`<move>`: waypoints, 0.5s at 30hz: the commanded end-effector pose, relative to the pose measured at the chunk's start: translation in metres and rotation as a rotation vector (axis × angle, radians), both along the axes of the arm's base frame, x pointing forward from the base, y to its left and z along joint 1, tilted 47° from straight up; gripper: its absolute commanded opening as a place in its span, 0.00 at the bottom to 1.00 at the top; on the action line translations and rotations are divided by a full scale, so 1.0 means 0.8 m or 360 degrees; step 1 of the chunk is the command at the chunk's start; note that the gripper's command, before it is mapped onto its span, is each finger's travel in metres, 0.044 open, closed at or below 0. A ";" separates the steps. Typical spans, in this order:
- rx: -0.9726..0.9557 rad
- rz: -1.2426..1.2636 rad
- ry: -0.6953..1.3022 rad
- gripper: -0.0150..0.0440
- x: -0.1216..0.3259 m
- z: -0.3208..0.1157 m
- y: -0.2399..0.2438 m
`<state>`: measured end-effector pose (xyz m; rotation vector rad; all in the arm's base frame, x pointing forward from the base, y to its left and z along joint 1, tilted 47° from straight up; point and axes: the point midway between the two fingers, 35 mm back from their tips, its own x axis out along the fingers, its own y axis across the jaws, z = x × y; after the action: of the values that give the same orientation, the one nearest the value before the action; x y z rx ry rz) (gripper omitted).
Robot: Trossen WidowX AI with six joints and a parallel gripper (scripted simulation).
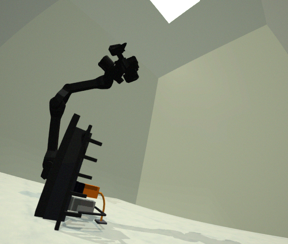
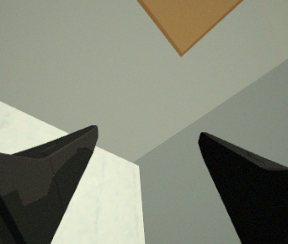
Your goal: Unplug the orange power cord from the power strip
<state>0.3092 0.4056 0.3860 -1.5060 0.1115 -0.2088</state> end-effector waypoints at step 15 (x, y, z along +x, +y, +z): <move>-0.0449 0.0193 0.0477 0.53 0.087 -0.194 -0.012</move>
<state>0.3630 0.4085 0.2894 -1.7206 0.1495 -0.0262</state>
